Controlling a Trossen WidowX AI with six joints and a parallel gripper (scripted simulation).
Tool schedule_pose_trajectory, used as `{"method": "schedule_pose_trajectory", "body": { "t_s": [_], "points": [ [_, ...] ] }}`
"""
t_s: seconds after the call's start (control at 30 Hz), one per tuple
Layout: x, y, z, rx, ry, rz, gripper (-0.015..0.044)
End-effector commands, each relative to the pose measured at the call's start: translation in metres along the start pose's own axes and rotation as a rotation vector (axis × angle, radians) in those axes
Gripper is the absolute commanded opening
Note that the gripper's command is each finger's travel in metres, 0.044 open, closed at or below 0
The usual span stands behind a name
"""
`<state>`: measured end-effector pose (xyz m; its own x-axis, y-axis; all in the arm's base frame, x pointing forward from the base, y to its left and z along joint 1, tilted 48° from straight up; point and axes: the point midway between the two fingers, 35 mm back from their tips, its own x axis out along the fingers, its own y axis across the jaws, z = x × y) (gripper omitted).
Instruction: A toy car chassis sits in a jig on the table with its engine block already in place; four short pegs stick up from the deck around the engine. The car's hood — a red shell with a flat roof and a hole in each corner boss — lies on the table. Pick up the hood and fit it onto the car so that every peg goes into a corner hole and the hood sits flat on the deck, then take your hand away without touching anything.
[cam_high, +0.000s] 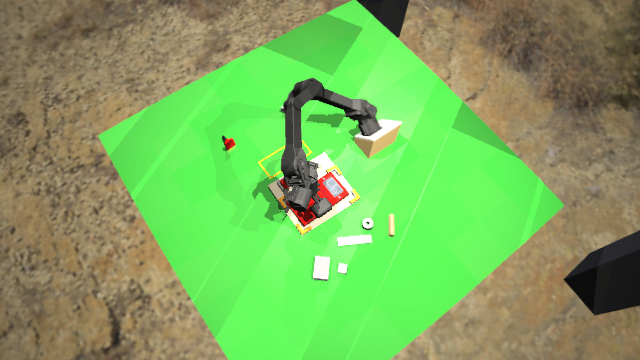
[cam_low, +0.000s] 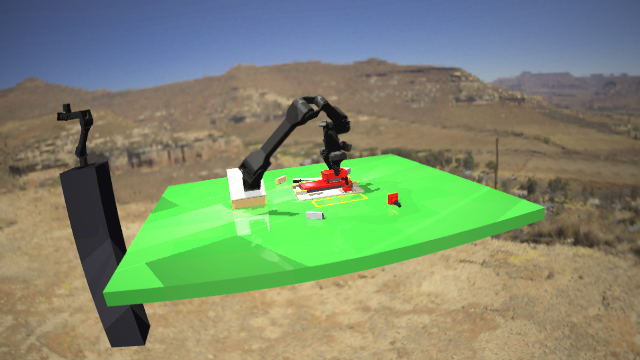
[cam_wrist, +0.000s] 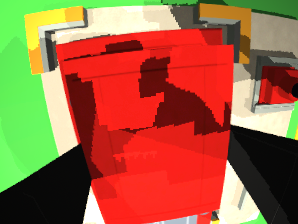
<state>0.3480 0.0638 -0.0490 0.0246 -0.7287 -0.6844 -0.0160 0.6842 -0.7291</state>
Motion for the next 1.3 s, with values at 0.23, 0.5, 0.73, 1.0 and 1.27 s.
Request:
{"method": "schedule_pose_trajectory", "body": {
  "t_s": [0.23,0.5,0.73,1.0,1.27],
  "points": [
    [0.0039,0.0005,-0.0001,0.001,-0.001,0.001,0.0],
    [0.0069,0.0006,-0.0003,0.001,-0.001,0.0,0.0],
    [0.0059,0.0006,-0.0003,0.001,-0.001,0.001,0.0],
    [0.0027,0.0007,-0.0002,0.001,-0.001,0.002,0.0],
    [-0.0006,0.0008,-0.0001,0.002,-0.001,0.002,0.0]
  ]
}}
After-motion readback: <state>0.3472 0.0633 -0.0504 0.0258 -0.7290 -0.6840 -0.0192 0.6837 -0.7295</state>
